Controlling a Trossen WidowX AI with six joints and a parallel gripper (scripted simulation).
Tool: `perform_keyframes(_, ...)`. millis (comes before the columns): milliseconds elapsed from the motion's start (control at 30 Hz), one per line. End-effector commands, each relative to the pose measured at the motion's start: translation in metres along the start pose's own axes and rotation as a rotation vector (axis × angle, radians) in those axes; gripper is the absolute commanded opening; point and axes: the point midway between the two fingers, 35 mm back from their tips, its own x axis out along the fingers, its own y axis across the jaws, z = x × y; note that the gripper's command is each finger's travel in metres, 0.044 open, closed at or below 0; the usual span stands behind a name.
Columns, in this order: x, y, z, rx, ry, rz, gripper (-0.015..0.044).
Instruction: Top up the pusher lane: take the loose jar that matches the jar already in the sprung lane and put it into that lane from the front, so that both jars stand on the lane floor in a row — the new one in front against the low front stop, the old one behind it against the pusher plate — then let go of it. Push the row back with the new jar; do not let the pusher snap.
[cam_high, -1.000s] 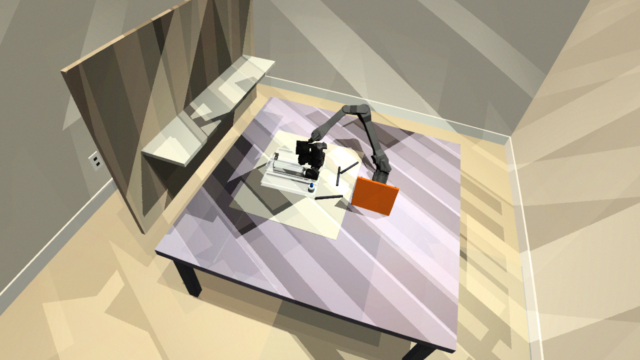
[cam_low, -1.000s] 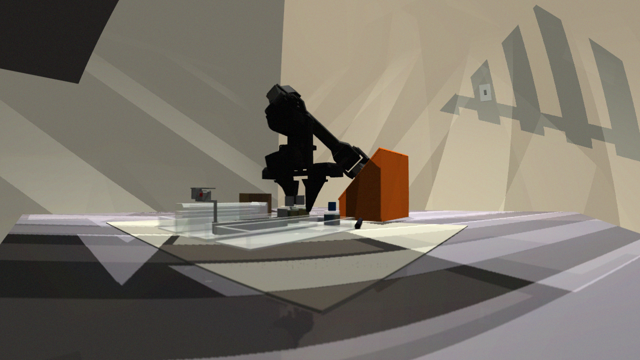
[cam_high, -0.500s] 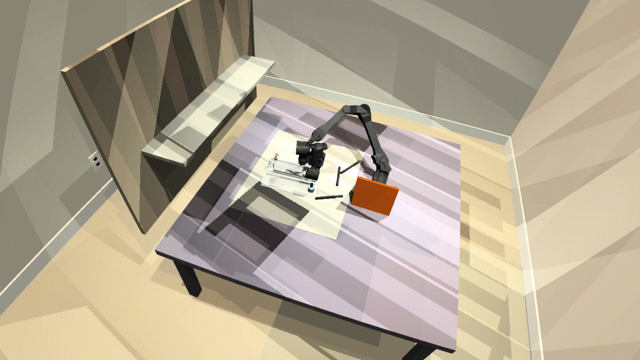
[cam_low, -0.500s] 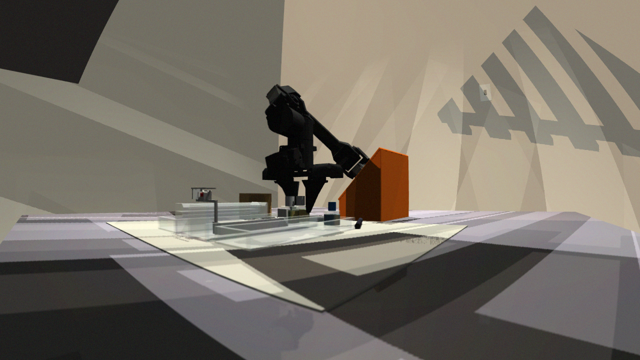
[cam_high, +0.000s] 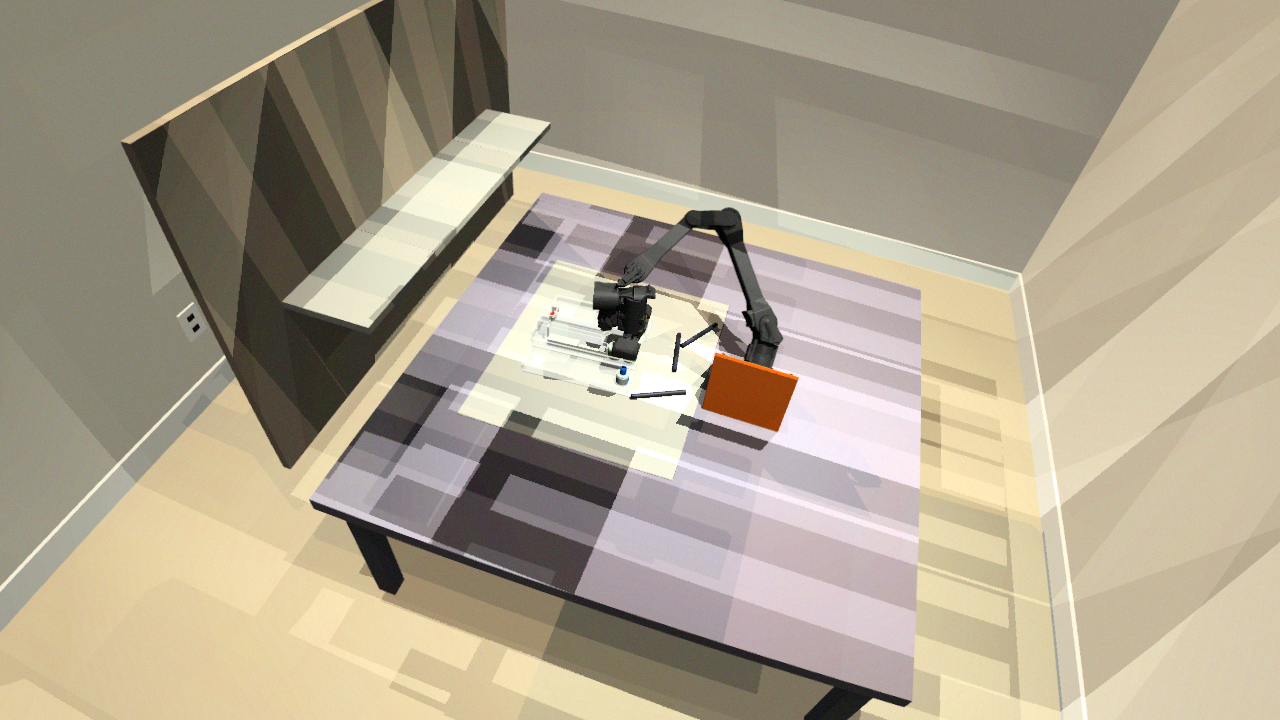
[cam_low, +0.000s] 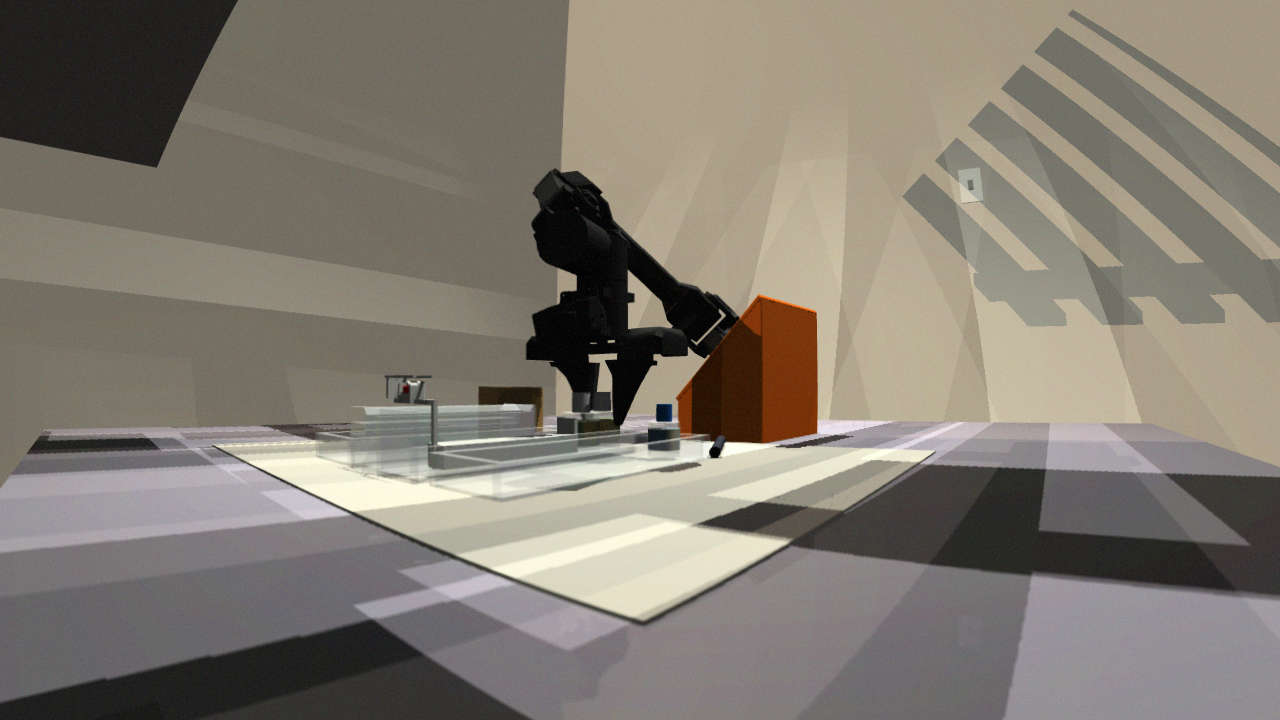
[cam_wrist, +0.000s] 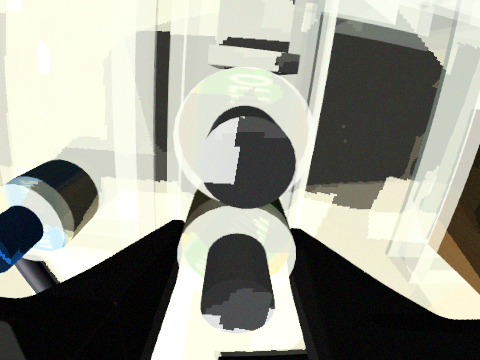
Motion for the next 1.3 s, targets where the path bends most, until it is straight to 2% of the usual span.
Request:
perform_keyframes(0, 0.0001, -0.0018, 0.0015, 0.007, -0.008, -0.007, 0.0000)
perform_keyframes(1100, 0.0002, 0.0002, -0.0042, 0.006, -0.008, -0.007, 0.0000)
perform_keyframes(1267, 0.0004, 0.0004, -0.0037, 0.006, -0.008, -0.007, 0.0131)
